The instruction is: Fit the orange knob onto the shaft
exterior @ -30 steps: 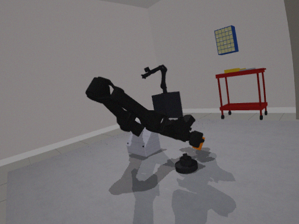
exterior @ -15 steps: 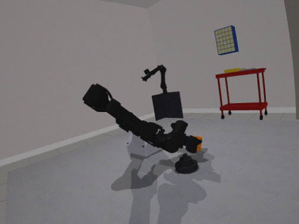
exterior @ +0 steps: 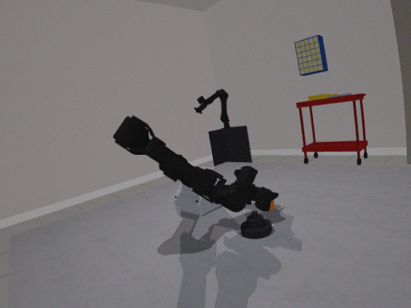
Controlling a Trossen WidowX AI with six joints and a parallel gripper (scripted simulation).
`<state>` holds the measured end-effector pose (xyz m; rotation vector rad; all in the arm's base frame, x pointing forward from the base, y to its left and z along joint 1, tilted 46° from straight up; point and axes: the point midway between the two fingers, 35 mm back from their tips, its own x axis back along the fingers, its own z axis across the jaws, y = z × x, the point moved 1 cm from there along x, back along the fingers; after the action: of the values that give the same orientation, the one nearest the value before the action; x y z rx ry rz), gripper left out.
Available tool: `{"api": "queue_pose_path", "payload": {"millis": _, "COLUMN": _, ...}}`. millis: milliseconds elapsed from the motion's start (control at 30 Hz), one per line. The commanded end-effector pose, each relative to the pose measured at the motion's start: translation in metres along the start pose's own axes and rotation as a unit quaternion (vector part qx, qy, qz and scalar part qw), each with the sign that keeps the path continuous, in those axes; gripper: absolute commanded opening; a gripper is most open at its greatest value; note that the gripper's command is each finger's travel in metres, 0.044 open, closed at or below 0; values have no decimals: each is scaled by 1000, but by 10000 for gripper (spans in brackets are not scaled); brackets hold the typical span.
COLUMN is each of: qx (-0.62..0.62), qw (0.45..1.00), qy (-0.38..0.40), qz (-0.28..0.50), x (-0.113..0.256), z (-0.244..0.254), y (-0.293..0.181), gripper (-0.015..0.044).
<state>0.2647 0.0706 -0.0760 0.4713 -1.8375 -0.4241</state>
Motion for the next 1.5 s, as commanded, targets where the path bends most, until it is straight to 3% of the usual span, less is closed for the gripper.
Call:
{"api": "queue_pose_path", "payload": {"millis": 0, "qx": 0, "qw": 1000, "qy": 0, "qz": 0, "x": 0, "z": 0, "y": 0, "gripper": 260}}
{"api": "queue_pose_path", "payload": {"millis": 467, "qx": 0, "qw": 1000, "qy": 0, "qz": 0, "x": 0, "z": 0, "y": 0, "gripper": 260}}
{"api": "queue_pose_path", "payload": {"millis": 700, "qx": 0, "qw": 1000, "qy": 0, "qz": 0, "x": 0, "z": 0, "y": 0, "gripper": 440}}
{"api": "queue_pose_path", "payload": {"millis": 900, "qx": 0, "qw": 1000, "qy": 0, "qz": 0, "x": 0, "z": 0, "y": 2, "gripper": 440}}
{"api": "queue_pose_path", "payload": {"millis": 1133, "qx": 0, "qw": 1000, "qy": 0, "qz": -1, "x": 18, "z": -2, "y": 71, "gripper": 440}}
{"api": "queue_pose_path", "payload": {"millis": 1267, "qx": 0, "qw": 1000, "qy": -1, "qz": -2, "x": 20, "z": -1, "y": 78, "gripper": 440}}
{"api": "queue_pose_path", "payload": {"millis": 1333, "qx": -14, "qw": 1000, "qy": 13, "qz": 19, "x": 15, "z": 0, "y": 77, "gripper": 440}}
{"api": "queue_pose_path", "payload": {"millis": 1467, "qx": -78, "qw": 982, "qy": 79, "qz": 153, "x": -3, "z": 7, "y": 73, "gripper": 440}}
